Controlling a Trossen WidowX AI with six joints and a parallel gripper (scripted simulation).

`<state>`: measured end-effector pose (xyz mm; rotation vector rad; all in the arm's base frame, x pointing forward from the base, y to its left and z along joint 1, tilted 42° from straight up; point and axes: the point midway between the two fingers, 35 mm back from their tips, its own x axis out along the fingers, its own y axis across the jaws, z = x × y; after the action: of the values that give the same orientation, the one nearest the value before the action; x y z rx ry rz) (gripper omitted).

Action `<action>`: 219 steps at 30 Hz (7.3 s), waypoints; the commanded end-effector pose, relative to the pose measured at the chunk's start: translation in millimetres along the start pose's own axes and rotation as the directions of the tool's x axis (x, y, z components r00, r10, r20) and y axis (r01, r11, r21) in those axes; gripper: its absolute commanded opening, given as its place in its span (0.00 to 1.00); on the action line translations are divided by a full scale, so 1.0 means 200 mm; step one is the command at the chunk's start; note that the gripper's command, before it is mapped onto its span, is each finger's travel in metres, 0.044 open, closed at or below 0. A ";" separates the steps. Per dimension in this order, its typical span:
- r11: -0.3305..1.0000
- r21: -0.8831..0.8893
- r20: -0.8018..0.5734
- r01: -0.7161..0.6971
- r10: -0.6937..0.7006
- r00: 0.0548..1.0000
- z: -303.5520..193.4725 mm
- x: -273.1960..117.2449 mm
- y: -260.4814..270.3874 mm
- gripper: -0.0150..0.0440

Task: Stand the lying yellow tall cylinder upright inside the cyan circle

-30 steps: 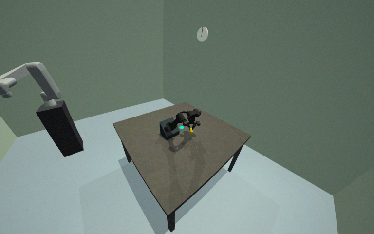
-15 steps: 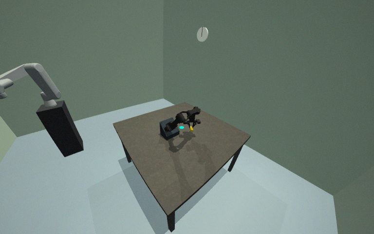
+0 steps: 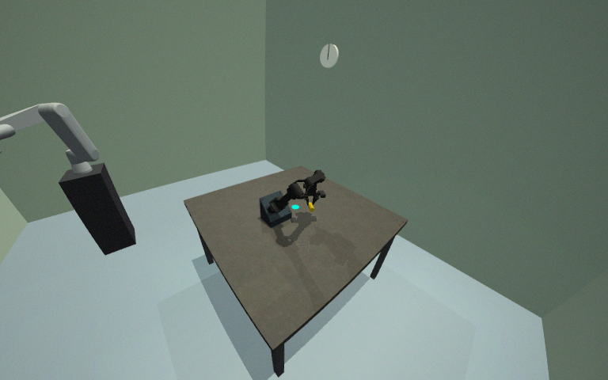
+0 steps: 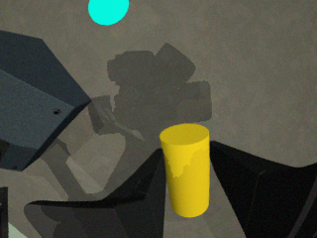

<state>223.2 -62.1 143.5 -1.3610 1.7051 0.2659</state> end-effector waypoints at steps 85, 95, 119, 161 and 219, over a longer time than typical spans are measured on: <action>0.839 -0.527 0.060 -0.135 0.195 0.979 0.79 -0.02 0.38 0.43; 0.824 -0.538 0.091 -0.176 0.265 0.960 0.78 0.00 0.39 0.43; 0.786 -0.568 0.184 -0.246 0.412 0.893 0.76 0.03 0.41 0.43; 0.741 -0.616 0.388 -0.269 0.582 0.715 0.74 0.04 0.43 0.43; 0.784 -0.605 0.691 -0.137 0.603 0.399 0.72 0.00 0.35 0.43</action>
<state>236.2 56.9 36.7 -0.8053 1.0461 1.4789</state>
